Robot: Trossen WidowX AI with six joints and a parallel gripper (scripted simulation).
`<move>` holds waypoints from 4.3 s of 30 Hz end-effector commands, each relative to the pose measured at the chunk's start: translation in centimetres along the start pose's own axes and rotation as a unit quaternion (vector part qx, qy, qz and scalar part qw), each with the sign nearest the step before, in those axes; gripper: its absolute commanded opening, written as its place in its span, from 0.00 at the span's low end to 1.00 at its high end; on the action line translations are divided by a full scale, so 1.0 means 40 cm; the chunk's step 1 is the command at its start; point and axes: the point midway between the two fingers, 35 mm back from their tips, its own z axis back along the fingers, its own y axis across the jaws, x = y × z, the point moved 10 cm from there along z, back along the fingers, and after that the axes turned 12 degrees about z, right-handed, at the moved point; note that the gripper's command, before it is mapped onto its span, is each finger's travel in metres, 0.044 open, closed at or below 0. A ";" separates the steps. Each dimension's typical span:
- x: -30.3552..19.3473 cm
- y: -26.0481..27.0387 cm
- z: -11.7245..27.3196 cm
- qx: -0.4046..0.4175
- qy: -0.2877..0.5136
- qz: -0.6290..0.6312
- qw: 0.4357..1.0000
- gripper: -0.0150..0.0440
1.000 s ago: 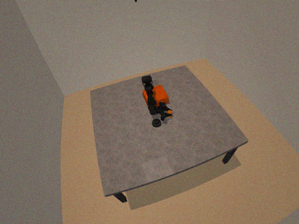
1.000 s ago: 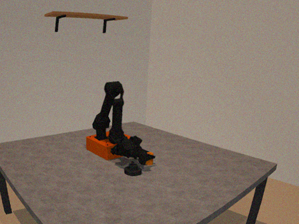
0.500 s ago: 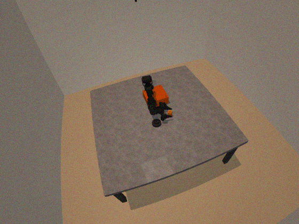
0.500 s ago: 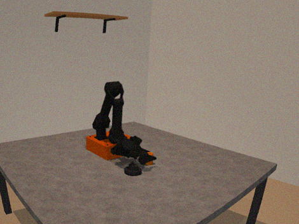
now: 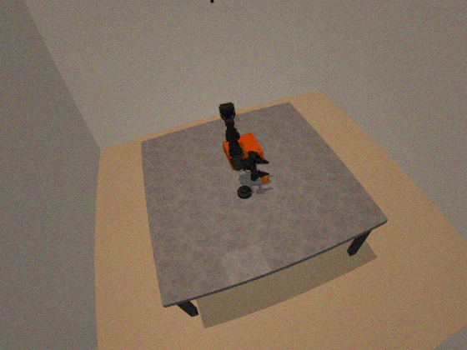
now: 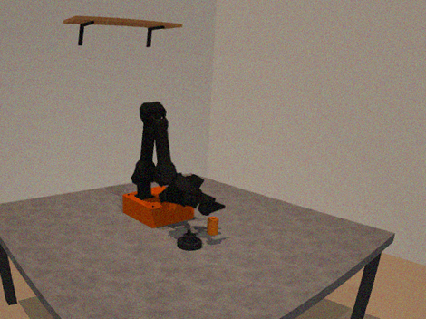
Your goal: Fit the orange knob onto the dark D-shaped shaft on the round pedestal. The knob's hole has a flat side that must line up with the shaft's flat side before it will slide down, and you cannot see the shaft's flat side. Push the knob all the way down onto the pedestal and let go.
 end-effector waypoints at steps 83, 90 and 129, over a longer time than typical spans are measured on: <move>0.252 -0.050 -0.223 -0.194 0.586 -0.406 0.673 1.00; 0.220 -0.042 -0.231 -0.194 0.586 -0.406 0.673 1.00; 0.089 -0.014 -0.265 -0.194 0.586 -0.406 0.673 1.00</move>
